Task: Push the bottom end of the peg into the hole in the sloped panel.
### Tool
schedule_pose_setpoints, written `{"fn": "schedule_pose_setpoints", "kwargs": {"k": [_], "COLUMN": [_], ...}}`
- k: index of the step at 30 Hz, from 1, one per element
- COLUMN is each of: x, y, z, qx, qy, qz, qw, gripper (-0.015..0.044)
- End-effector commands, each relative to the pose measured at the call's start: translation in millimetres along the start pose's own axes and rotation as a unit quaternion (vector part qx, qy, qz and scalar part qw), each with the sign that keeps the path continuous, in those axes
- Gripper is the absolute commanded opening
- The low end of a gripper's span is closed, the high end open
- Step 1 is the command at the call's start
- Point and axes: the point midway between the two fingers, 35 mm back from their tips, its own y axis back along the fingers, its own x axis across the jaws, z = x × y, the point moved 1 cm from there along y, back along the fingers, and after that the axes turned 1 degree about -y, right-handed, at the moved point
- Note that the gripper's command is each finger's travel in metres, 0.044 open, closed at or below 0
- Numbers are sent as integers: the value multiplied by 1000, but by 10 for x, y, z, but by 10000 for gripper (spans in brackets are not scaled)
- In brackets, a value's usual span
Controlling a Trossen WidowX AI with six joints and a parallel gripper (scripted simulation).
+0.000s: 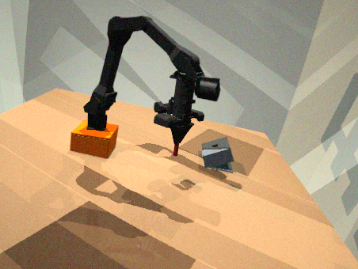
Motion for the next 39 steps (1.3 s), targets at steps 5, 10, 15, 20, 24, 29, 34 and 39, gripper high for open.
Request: {"fn": "schedule_pose_setpoints", "kwargs": {"k": [5,10,15,20,24,29,34,39], "x": [-114,-195,-277,-359,-426,-509,-592,-676], "y": [15,28,41,56,68,83,100,117], "z": [-7,-9,-8,-5,-1,6,15,27], "qx": [14,23,32,41,49,57,66,75], "qy": [19,31,42,54,64,75,87,98], "qz": [0,-2,-5,-7,-9,-12,-15,-19], "qw": [1000,999,999,998,997,995,994,992], "gripper": [0,0,0,0,0,0,0,0]}}
